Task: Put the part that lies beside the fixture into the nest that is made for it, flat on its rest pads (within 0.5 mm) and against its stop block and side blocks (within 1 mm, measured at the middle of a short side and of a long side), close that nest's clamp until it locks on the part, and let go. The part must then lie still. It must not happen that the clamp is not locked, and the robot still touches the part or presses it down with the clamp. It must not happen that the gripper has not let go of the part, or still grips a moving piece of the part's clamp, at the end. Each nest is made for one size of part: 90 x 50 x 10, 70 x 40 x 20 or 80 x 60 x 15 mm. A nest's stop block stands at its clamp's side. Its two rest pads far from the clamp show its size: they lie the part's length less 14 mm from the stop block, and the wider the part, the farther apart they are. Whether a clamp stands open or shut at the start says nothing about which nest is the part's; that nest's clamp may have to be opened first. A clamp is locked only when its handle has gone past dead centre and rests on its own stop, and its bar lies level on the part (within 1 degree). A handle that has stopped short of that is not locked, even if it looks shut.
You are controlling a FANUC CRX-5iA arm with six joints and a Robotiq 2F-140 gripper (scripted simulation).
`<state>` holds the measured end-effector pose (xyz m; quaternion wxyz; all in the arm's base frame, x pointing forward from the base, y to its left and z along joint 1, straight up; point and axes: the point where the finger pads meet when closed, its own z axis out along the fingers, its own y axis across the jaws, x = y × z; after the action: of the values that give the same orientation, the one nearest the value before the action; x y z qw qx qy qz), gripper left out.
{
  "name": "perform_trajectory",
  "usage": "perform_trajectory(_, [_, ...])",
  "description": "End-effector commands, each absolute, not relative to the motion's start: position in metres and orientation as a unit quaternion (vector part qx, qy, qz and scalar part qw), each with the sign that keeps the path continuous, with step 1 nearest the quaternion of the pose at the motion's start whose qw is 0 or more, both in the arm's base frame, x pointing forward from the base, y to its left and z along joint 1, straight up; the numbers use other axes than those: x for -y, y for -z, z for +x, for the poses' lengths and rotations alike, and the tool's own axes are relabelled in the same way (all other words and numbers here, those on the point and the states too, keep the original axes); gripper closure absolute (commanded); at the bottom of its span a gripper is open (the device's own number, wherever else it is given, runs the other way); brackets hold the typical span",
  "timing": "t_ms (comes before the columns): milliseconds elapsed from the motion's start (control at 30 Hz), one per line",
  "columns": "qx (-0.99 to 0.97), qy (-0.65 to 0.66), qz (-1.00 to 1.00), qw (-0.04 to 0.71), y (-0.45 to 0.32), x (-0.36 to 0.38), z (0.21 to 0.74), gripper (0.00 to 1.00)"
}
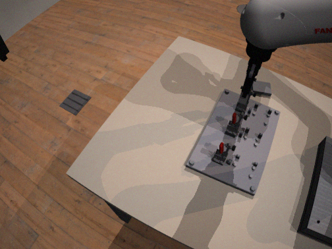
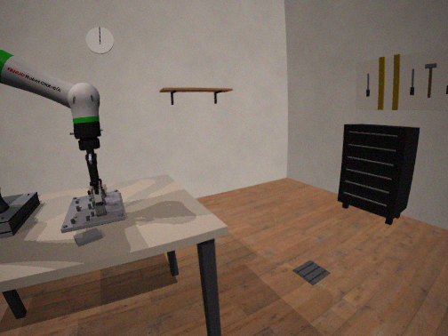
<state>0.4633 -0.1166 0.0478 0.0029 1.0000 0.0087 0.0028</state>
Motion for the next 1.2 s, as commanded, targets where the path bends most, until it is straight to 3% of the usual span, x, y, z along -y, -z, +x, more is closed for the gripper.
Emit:
perform_trajectory(0, [-0.009, -0.003, 1.0, 0.003, -0.056, 0.117, 0.463, 0.72])
perform_trajectory(433, [-0.009, -0.003, 1.0, 0.003, -0.097, 0.116, 0.463, 0.72])
perform_trajectory(1067, [-0.009, -0.003, 1.0, 0.003, -0.1, 0.116, 0.463, 0.72])
perform_trajectory(1100, [-0.009, -0.003, 1.0, 0.003, -0.1, 0.116, 0.463, 0.42])
perform_trajectory(1167, [-0.009, -0.003, 1.0, 0.003, -0.1, 0.116, 0.463, 0.42])
